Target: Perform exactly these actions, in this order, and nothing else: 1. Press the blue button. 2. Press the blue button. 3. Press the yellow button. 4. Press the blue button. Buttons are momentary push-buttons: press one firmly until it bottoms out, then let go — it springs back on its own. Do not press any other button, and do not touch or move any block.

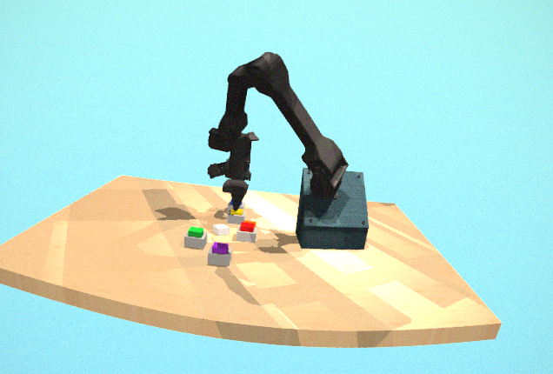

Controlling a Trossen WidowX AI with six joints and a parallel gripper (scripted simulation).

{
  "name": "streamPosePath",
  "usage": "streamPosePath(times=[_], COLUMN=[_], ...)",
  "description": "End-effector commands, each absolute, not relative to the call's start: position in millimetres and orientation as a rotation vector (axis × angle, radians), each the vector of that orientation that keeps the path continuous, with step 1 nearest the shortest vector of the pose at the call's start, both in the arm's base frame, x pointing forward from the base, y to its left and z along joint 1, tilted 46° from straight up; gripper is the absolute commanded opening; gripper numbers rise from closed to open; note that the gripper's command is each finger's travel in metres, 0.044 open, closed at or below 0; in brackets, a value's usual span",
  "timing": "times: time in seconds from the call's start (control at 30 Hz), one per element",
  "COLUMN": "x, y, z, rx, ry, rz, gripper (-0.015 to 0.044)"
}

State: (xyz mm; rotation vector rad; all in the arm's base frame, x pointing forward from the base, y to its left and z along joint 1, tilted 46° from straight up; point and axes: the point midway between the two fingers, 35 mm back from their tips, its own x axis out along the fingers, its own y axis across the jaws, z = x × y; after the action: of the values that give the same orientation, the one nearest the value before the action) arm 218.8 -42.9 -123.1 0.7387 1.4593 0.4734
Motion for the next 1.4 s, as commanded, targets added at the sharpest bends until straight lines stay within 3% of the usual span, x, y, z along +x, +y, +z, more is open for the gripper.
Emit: streamPosePath(times=[0.0, 0.67, 1.0, 1.37], x=[216, 209, 206, 211], y=[-41, -108, -176, -133], z=[-123, -57, -121, -165], rx=[0.751, 0.748, 0.741, 0.743], ry=[1.465, 1.467, 1.467, 1.465], rz=[0.473, 0.469, 0.463, 0.466], gripper=[0.002, 0.002, 0.002, 0.002])
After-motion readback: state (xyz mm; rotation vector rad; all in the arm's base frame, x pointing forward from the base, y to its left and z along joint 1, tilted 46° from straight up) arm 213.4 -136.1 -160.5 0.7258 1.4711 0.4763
